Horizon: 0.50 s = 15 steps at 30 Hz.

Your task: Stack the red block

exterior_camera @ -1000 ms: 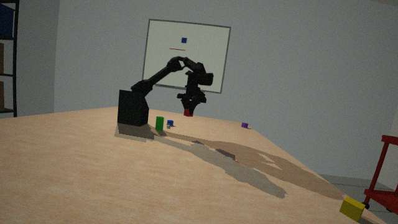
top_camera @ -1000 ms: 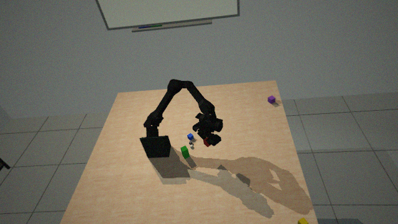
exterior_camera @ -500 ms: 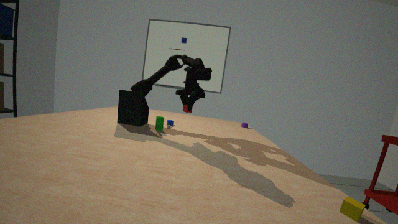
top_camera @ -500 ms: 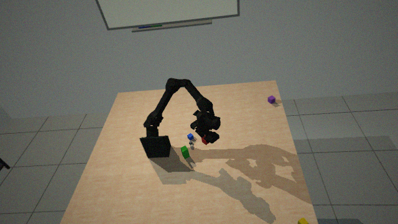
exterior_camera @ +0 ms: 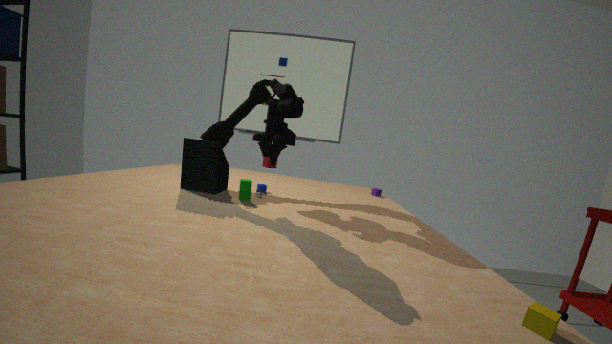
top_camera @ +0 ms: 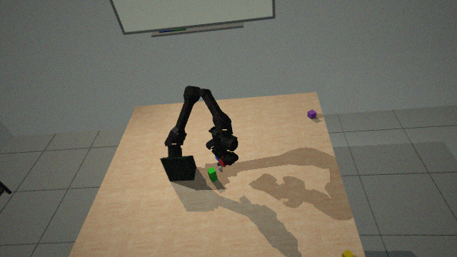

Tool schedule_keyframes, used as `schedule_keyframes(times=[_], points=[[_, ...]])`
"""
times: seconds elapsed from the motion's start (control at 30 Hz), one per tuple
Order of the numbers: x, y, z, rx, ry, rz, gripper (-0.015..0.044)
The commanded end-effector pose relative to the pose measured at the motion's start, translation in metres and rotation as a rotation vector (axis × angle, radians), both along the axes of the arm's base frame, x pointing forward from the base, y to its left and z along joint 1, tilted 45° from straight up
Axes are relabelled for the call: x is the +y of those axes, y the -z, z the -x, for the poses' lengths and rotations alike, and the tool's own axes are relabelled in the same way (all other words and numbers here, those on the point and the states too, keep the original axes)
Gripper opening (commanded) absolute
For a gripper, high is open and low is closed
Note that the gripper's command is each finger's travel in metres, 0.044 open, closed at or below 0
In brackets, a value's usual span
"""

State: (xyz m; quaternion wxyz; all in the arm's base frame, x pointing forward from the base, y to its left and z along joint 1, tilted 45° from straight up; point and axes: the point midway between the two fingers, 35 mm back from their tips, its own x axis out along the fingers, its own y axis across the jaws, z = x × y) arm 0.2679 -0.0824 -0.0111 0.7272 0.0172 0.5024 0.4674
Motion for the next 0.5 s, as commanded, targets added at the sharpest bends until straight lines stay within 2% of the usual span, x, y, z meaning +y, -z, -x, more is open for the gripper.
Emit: schedule_keyframes(times=[0.0,0.47], points=[[0.002,0.001,0.020,0.002,-0.002,0.000,0.0000],[0.013,0.006,0.078,0.004,-0.005,-0.007,0.0000]])
